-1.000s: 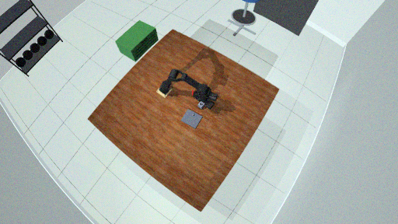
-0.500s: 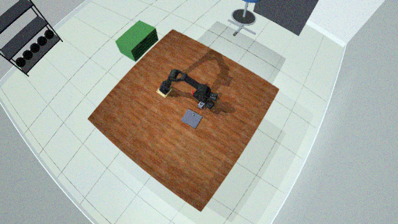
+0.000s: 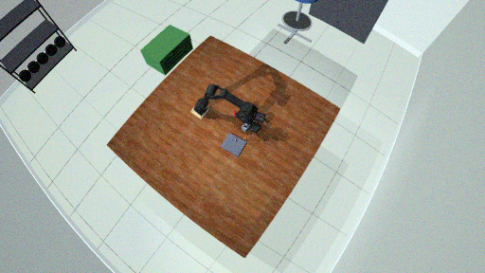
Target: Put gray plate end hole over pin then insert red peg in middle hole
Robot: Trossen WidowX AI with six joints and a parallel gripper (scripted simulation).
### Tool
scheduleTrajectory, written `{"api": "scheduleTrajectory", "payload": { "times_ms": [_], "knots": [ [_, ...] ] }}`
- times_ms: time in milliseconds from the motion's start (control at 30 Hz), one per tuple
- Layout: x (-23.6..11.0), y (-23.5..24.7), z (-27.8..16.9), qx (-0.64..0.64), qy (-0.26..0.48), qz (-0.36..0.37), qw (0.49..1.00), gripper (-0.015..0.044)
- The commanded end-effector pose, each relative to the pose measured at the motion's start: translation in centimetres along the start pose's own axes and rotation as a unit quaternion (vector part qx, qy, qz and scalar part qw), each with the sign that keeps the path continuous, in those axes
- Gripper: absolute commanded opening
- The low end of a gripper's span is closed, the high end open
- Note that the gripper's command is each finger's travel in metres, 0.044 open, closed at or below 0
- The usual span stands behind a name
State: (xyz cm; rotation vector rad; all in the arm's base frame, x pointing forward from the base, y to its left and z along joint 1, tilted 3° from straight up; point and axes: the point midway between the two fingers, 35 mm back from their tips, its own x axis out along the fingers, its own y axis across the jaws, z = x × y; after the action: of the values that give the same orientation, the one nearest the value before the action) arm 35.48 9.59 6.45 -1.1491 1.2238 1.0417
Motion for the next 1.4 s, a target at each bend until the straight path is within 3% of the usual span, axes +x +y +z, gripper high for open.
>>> {"api": "scheduleTrajectory", "payload": {
  "times_ms": [0,1067,1367],
  "knots": [
    [-1.6,-0.4,0.2,0.002,-0.005,-0.007,1.0,0.0],
    [-11.8,-0.1,0.0,-0.025,0.005,-0.001,1.0,0.0],
    [-11.3,-0.7,-1.2,-0.06,0.005,0.0,0.998,0.0]
  ]
}}
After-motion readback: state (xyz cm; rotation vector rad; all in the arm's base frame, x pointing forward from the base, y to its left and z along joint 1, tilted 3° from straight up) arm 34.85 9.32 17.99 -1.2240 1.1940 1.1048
